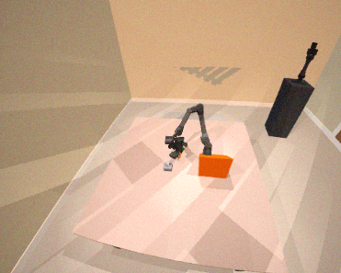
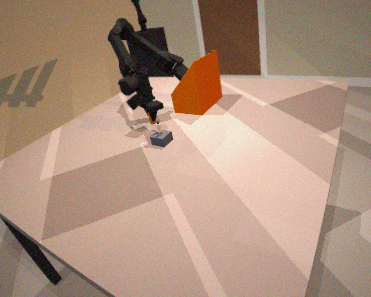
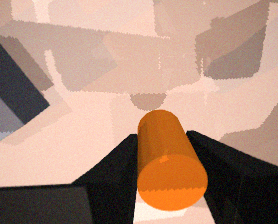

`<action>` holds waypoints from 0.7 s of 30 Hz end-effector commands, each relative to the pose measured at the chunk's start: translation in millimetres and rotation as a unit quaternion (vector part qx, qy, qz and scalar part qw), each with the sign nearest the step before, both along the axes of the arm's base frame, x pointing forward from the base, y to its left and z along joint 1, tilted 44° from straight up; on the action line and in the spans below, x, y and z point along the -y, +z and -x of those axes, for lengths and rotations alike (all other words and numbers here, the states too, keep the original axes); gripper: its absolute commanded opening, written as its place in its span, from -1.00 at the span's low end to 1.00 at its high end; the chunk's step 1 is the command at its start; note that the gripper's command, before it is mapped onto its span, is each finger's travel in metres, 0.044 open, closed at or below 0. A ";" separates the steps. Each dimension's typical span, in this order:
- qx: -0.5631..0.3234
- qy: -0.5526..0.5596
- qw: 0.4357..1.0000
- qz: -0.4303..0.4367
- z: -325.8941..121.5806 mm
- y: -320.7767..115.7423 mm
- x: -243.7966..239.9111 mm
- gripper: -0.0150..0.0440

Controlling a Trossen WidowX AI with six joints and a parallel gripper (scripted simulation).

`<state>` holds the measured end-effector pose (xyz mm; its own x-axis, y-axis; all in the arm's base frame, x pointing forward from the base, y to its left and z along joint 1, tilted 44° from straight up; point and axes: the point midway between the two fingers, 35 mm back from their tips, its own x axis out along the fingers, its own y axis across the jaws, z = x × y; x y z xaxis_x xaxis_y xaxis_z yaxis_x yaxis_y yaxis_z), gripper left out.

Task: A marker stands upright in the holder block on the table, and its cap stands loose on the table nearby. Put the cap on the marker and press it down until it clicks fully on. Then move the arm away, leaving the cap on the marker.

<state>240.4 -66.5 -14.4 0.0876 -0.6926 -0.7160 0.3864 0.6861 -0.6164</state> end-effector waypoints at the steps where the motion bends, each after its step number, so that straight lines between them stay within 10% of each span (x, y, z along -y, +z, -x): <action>1: 0.006 -0.001 1.000 -0.001 -1.6 8.7 -7.5 -0.49; 21: 0.006 0.000 1.000 -0.005 -18.6 15.9 -40.0 -0.49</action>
